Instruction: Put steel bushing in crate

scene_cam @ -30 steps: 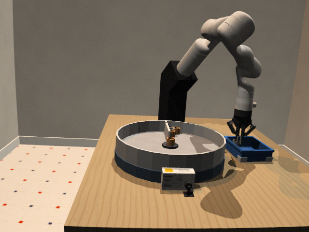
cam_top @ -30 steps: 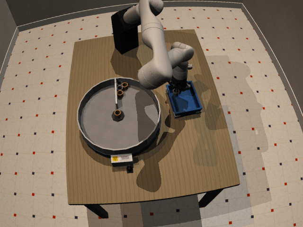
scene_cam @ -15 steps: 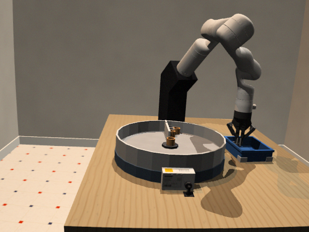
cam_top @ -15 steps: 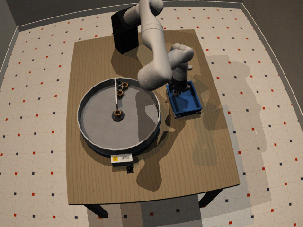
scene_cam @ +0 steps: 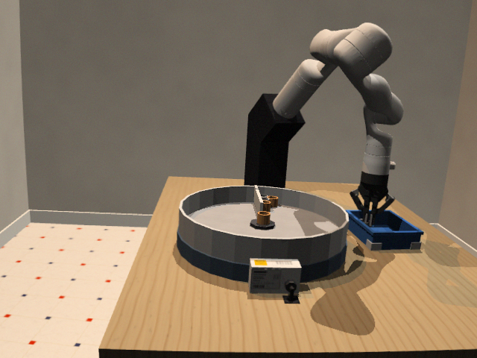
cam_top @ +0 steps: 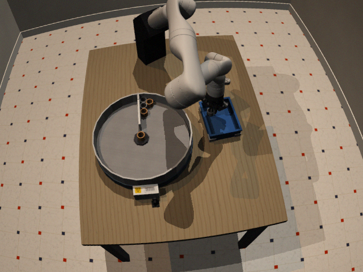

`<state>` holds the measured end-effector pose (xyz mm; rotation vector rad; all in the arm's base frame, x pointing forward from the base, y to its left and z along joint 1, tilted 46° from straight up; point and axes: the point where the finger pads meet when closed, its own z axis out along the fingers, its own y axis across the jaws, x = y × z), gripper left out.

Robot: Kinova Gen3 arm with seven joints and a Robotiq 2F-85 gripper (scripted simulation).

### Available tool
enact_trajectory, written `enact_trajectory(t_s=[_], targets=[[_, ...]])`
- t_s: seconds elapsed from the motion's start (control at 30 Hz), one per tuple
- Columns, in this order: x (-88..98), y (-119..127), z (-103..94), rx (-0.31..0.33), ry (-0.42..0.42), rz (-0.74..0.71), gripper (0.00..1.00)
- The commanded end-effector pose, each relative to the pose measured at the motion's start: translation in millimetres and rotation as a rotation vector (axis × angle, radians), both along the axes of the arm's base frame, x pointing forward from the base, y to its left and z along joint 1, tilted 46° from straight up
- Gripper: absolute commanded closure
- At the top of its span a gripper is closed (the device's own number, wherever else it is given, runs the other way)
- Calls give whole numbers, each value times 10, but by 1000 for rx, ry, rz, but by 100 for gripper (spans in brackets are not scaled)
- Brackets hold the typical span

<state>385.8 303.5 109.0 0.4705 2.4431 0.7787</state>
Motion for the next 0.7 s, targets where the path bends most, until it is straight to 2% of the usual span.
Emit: enact_trajectory(t_s=[0.0,0.3,0.33,0.67], targets=[[-1,2,-2,0,1,0,100],[-1,2,-2,0,1,0,100],[-1,2,-2,0,1,0,84],[-1,2,-2,0,1,0,84]])
